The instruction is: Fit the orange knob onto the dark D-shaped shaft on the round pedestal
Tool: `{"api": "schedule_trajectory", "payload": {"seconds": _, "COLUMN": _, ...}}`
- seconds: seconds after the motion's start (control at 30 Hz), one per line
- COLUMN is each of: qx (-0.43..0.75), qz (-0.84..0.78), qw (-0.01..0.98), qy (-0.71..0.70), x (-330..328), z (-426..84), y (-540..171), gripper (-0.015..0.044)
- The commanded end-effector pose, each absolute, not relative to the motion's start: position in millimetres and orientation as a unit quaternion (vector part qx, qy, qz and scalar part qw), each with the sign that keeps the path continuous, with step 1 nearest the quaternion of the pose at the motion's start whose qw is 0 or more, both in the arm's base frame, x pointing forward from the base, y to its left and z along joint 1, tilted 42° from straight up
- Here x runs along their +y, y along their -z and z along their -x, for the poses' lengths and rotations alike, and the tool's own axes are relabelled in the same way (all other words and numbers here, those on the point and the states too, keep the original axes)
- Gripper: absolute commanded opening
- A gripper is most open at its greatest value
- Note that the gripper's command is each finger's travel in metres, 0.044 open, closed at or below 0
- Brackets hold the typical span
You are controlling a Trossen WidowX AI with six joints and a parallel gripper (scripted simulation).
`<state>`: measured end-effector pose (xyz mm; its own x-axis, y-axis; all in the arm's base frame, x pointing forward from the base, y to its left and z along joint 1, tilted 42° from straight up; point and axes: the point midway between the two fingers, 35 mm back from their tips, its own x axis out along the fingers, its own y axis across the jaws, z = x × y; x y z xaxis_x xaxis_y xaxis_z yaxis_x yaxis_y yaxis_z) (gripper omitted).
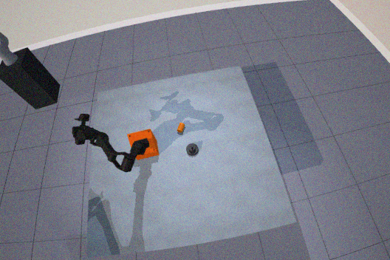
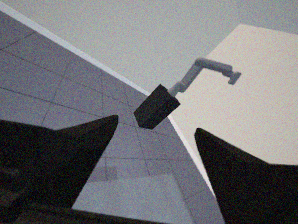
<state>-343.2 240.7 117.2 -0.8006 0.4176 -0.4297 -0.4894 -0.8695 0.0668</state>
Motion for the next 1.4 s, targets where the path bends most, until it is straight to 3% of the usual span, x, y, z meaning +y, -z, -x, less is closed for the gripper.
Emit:
{"api": "schedule_trajectory", "payload": {"seconds": 0.0, "qx": 0.088, "qz": 0.207, "qw": 0.243, "qy": -0.944, "x": 242, "z": 342, "y": -116, "gripper": 0.0426}}
{"api": "schedule_trajectory", "payload": {"seconds": 0.13, "qx": 0.105, "qz": 0.239, "qw": 0.307, "qy": -0.915, "x": 281, "z": 311, "y": -98, "gripper": 0.044}}
{"api": "schedule_trajectory", "payload": {"seconds": 0.37, "qx": 0.151, "qz": 0.325, "qw": 0.45, "qy": -0.818, "x": 354, "z": 208, "y": -53, "gripper": 0.044}}
{"api": "schedule_trajectory", "payload": {"seconds": 0.7, "qx": 0.239, "qz": 0.426, "qw": 0.567, "qy": -0.663, "x": 387, "z": 60, "y": 0, "gripper": 0.044}}
{"api": "schedule_trajectory", "payload": {"seconds": 1.03, "qx": 0.373, "qz": 0.508, "qw": 0.624, "qy": -0.463, "x": 347, "z": -99, "y": 47, "gripper": 0.044}}
{"api": "schedule_trajectory", "payload": {"seconds": 1.37, "qx": 0.53, "qz": 0.544, "qw": 0.59, "qy": -0.272, "x": 237, "z": -220, "y": 78, "gripper": 0.044}}
